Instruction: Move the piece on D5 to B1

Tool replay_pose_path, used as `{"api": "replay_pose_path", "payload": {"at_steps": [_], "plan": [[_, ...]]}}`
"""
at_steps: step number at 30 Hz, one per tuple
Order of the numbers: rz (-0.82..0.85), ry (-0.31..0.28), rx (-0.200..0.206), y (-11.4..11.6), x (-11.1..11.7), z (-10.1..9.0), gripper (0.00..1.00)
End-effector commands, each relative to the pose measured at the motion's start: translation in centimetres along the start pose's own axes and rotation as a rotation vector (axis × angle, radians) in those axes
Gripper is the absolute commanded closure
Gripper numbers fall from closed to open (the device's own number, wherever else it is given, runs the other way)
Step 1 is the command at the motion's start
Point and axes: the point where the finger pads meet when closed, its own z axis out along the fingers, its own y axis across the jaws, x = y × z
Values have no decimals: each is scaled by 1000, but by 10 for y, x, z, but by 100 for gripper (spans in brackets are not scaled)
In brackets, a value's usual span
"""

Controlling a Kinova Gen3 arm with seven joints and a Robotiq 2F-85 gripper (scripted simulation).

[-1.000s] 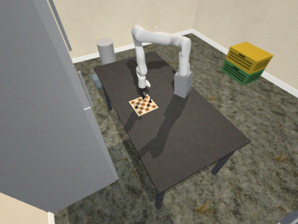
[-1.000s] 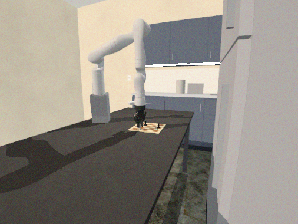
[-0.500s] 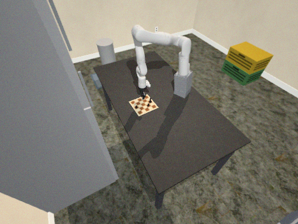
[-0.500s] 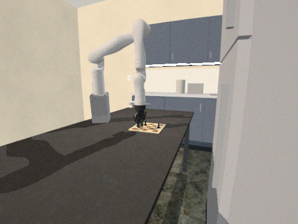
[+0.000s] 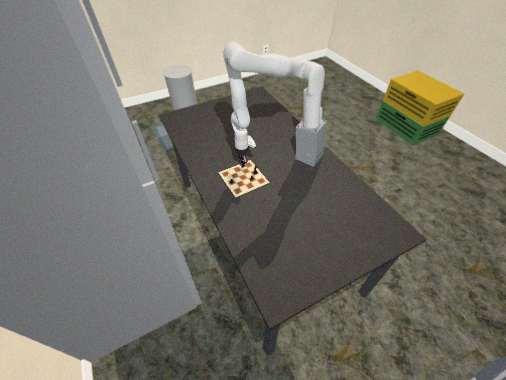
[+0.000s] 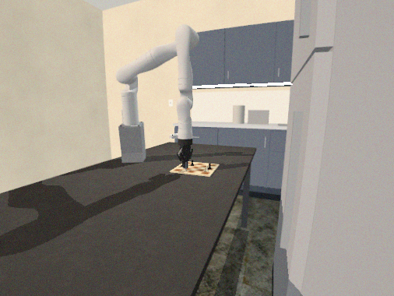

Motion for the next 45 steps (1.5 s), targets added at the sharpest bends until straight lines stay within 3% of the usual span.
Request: {"api": "replay_pose_path", "payload": {"at_steps": [1,29,33,38,40,45], "plan": [[0,-1,0,0,-1,0,100],[0,-1,0,0,-1,-2,100],[0,-1,0,0,-1,-16,100],[0,-1,0,0,-1,-51,100],[0,-1,0,0,-1,-51,100],[0,-1,0,0,-1,-85,100]]}}
